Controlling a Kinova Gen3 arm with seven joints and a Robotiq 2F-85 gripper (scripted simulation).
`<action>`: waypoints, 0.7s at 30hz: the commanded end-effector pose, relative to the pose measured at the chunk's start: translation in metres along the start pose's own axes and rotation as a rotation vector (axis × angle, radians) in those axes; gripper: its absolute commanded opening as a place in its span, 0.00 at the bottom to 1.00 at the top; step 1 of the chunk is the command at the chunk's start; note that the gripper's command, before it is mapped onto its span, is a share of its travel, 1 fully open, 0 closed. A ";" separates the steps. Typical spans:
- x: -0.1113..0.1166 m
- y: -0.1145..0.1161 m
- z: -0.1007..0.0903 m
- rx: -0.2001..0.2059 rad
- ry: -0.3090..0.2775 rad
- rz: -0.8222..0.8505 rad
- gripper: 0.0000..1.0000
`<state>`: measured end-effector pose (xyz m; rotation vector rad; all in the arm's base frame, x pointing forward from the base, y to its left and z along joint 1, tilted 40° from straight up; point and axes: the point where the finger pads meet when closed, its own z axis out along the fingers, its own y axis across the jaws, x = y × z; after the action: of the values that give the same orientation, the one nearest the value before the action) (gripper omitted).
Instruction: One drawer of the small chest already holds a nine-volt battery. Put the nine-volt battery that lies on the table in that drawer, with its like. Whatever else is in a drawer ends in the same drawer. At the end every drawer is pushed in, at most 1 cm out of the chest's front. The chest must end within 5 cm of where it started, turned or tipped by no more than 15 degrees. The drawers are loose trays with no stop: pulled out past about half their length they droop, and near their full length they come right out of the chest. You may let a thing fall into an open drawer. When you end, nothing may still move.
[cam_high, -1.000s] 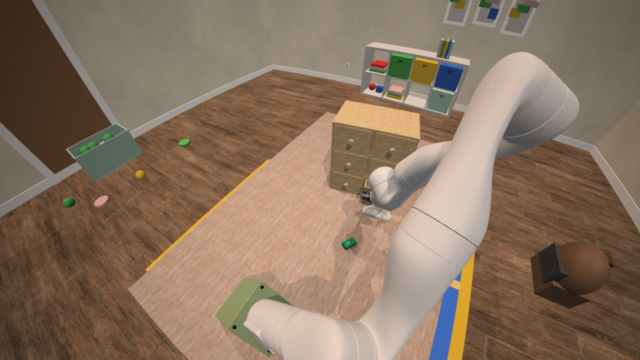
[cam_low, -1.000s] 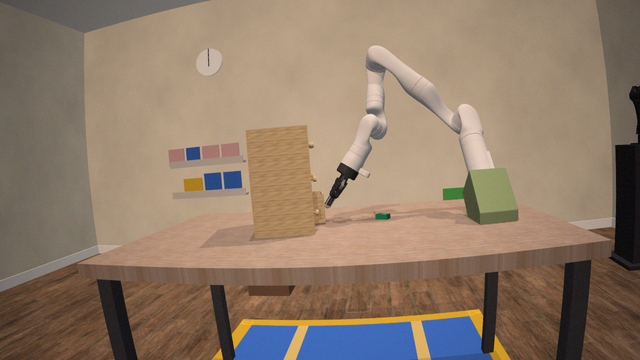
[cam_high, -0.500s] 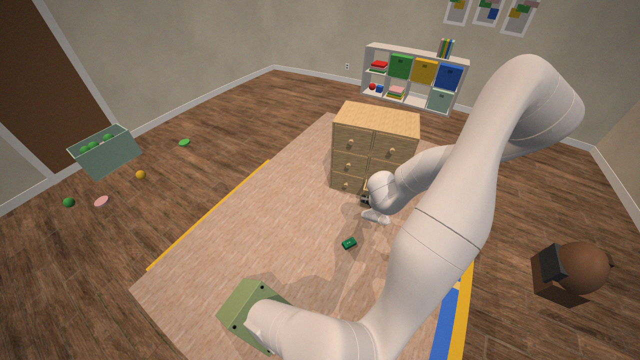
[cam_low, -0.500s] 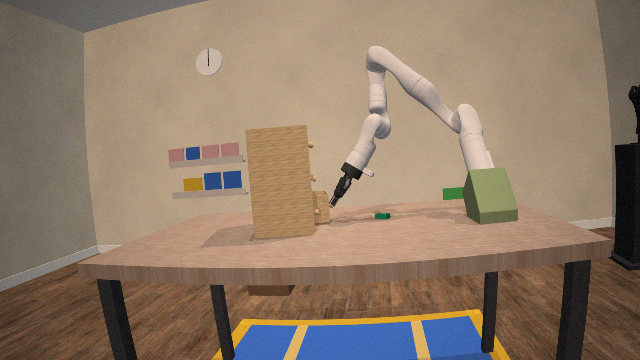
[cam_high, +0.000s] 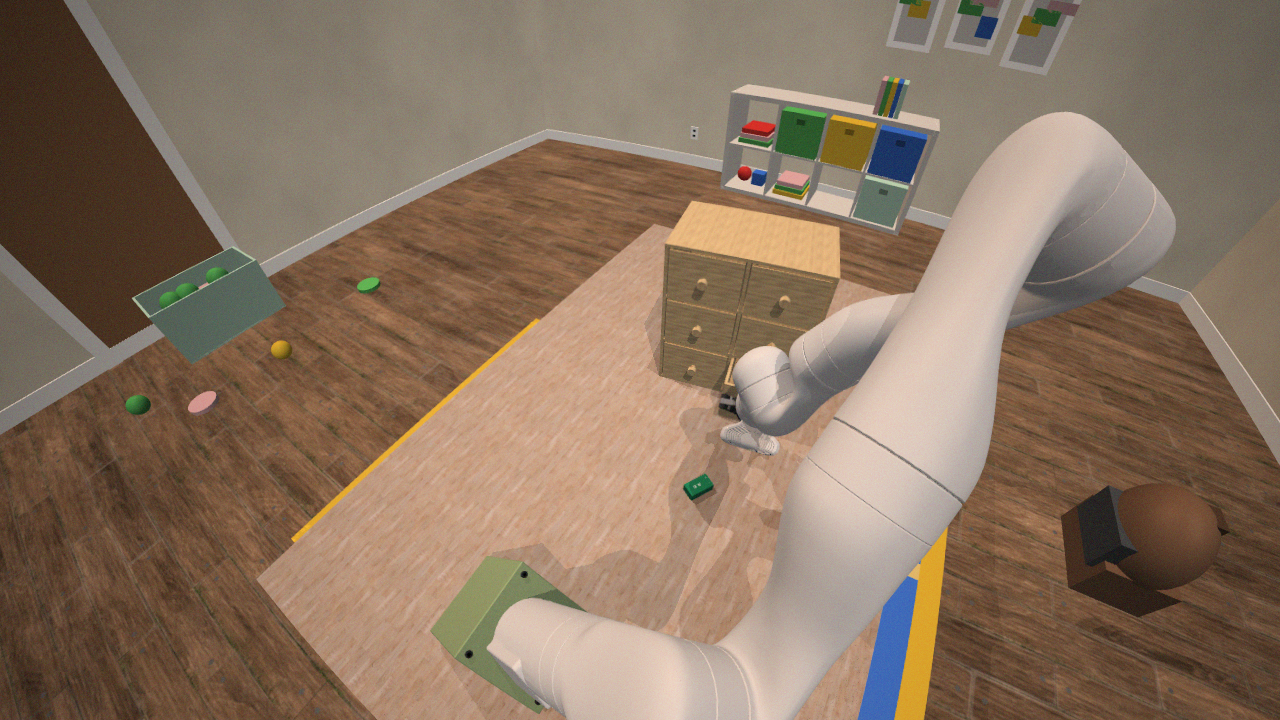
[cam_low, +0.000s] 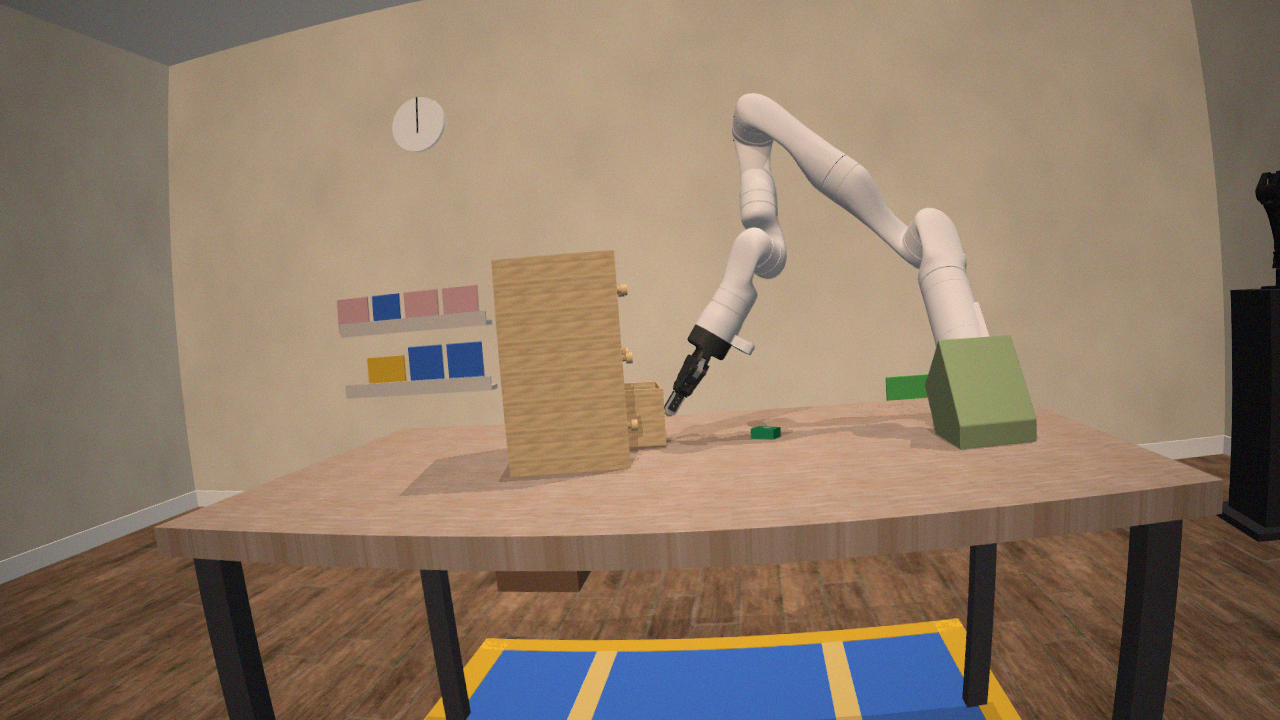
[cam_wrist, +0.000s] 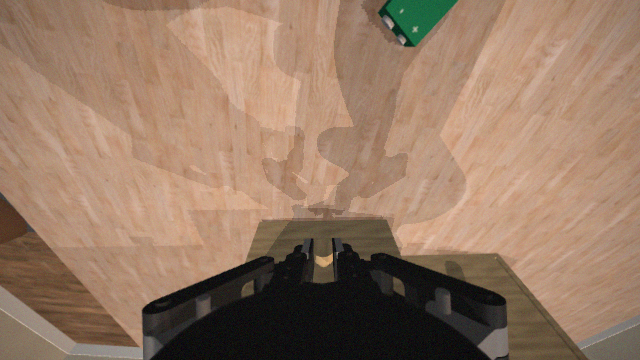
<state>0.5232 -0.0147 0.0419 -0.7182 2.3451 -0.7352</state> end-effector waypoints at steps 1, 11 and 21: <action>0.001 0.001 -0.002 -0.002 -0.003 0.009 0.13; 0.002 0.001 -0.002 -0.004 -0.001 0.008 0.13; 0.002 0.001 -0.002 -0.004 -0.001 0.008 0.17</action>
<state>0.5214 -0.0155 0.0412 -0.7156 2.3488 -0.7325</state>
